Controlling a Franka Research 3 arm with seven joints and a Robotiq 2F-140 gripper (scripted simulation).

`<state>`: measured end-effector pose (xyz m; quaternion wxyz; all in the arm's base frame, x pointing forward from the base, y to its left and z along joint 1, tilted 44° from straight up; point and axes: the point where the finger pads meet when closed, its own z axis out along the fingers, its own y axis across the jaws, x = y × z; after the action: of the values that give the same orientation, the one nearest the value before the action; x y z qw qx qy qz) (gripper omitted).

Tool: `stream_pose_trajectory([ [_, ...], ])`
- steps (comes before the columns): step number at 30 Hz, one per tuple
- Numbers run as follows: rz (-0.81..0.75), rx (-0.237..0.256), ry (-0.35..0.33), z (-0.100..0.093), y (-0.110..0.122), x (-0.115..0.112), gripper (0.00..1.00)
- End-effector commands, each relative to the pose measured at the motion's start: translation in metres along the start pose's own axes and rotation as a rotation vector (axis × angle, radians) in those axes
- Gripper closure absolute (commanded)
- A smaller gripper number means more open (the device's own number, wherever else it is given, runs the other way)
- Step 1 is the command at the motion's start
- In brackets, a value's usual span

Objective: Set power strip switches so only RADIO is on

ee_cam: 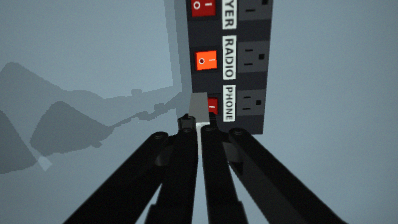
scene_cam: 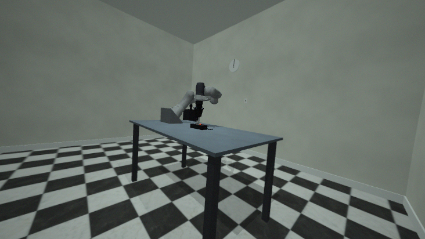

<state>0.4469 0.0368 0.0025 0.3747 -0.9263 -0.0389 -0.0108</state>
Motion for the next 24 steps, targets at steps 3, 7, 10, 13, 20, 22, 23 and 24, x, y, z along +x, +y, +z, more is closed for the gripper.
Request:
stream_pose_trajectory([
  [3, -0.003, -0.003, 0.001, 0.002, 0.001, 0.000, 1.00],
  [7, -0.003, -0.003, 0.001, 0.001, 0.001, 0.000, 1.00],
  [10, -0.003, -0.003, 0.001, -0.002, 0.001, 0.000, 1.00],
  [13, -0.003, -0.003, 0.001, -0.009, 0.001, 0.000, 1.00],
  [20, -0.003, -0.003, 0.001, -0.024, 0.001, 0.000, 1.00],
  [22, -0.003, -0.003, 0.001, -0.030, 0.001, 0.000, 1.00],
  [23, -0.003, -0.003, 0.001, -0.032, 0.001, 0.000, 1.00],
  [24, -0.003, -0.003, 0.001, -0.034, 0.001, 0.000, 1.00],
])
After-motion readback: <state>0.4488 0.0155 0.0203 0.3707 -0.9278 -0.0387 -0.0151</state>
